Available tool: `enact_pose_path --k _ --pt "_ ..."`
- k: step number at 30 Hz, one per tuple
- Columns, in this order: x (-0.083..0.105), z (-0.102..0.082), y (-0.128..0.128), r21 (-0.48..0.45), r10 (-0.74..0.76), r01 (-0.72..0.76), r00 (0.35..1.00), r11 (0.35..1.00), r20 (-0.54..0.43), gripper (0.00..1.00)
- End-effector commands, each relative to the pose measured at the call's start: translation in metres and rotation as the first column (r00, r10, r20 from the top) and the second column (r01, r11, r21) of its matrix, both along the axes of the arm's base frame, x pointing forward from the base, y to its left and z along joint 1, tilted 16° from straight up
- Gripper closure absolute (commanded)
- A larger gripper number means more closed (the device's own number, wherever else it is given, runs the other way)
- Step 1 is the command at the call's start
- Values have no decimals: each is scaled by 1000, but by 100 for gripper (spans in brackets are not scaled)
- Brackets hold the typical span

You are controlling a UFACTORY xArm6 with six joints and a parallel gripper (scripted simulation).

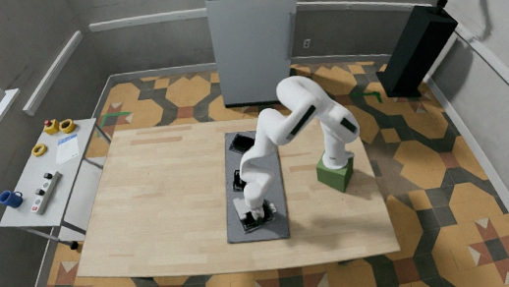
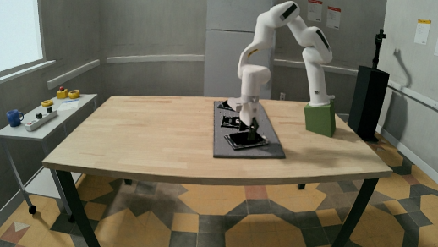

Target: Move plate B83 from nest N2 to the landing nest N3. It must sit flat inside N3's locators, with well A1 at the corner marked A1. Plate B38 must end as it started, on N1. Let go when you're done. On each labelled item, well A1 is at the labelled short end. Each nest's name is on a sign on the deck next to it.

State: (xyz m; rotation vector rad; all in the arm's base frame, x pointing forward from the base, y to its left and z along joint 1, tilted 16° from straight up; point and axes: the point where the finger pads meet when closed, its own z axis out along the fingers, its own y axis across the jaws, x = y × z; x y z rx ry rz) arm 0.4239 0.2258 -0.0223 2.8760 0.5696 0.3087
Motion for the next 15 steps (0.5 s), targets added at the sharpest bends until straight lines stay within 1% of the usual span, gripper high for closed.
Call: enact_pose_path --k 1,15 --pt "2 -1 1 2 1 -1 1000 1000 3 0" --pt "4 -8 0 2 1 -1 1000 1000 3 0"
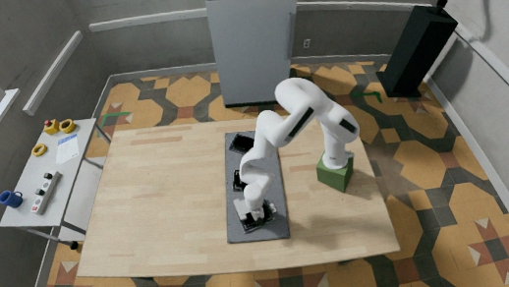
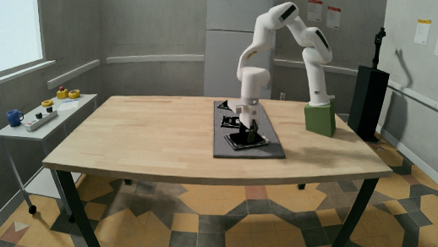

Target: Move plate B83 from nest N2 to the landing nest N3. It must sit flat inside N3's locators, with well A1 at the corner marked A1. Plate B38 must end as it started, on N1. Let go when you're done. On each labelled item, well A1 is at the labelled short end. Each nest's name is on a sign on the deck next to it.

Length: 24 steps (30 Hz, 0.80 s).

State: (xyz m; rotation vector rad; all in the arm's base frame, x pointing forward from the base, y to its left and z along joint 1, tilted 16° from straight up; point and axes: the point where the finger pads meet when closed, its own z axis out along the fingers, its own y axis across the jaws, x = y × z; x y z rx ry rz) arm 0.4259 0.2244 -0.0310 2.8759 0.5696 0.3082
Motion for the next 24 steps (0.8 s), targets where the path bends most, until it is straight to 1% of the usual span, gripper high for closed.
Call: enact_pose_path --k 1,15,16,24 --pt "2 0 1 3 1 -1 1000 1000 4 0" --pt "2 0 1 3 1 -1 1000 1000 4 0" --pt "1 1 1 3 1 -1 1000 1000 4 100" --pt "1 1 1 3 1 -1 1000 1000 4 100"
